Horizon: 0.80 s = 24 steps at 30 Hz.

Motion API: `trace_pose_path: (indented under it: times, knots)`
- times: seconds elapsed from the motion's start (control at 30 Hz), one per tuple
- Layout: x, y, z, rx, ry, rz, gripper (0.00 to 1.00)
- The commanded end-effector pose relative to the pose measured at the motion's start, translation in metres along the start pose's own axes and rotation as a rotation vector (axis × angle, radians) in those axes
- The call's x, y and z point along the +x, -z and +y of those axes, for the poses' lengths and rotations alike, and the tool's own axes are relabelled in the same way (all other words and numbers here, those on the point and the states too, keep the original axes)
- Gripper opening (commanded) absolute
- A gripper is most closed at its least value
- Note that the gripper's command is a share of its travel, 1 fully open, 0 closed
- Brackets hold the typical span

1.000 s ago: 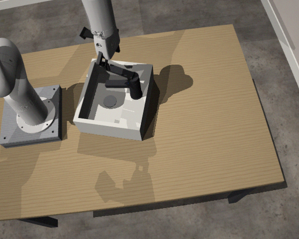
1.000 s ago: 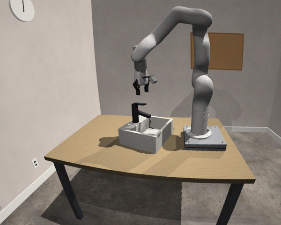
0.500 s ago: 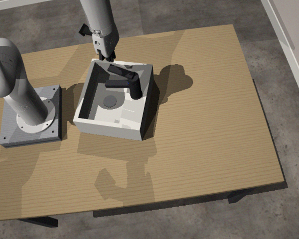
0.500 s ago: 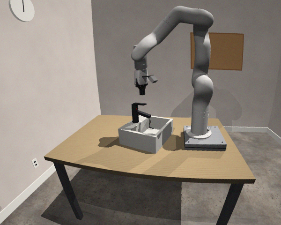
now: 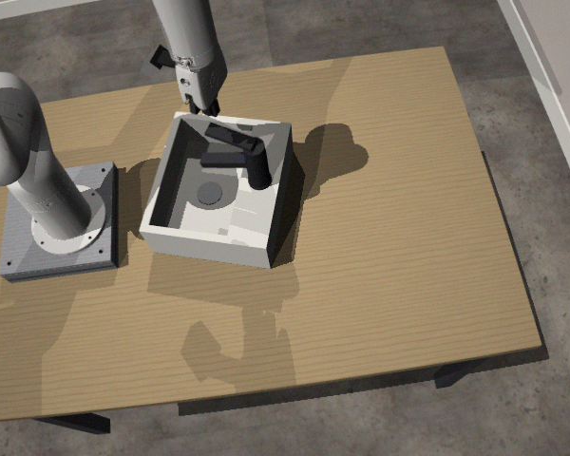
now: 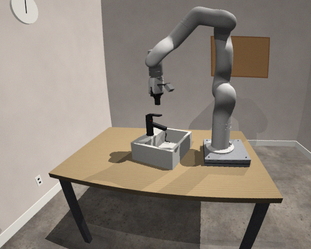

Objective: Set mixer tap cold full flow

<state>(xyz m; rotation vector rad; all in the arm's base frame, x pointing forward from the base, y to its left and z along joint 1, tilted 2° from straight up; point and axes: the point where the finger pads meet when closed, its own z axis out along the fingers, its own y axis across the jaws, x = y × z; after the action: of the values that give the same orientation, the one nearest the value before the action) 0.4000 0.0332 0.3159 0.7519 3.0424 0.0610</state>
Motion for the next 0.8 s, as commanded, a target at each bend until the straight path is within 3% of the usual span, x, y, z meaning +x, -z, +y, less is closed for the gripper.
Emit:
trace_pose_path:
  times: [0.0, 0.6, 0.63, 0.77]
  knots:
    - [-0.0005, 0.0008, 0.0004, -0.001, 0.0, -0.002, 0.0]
    - [-0.0005, 0.0008, 0.0004, -0.001, 0.0, -0.002, 0.0]
    - [-0.0005, 0.0008, 0.0004, -0.001, 0.0, -0.002, 0.68]
    - [-0.0005, 0.0008, 0.0004, -0.001, 0.0, -0.002, 0.68]
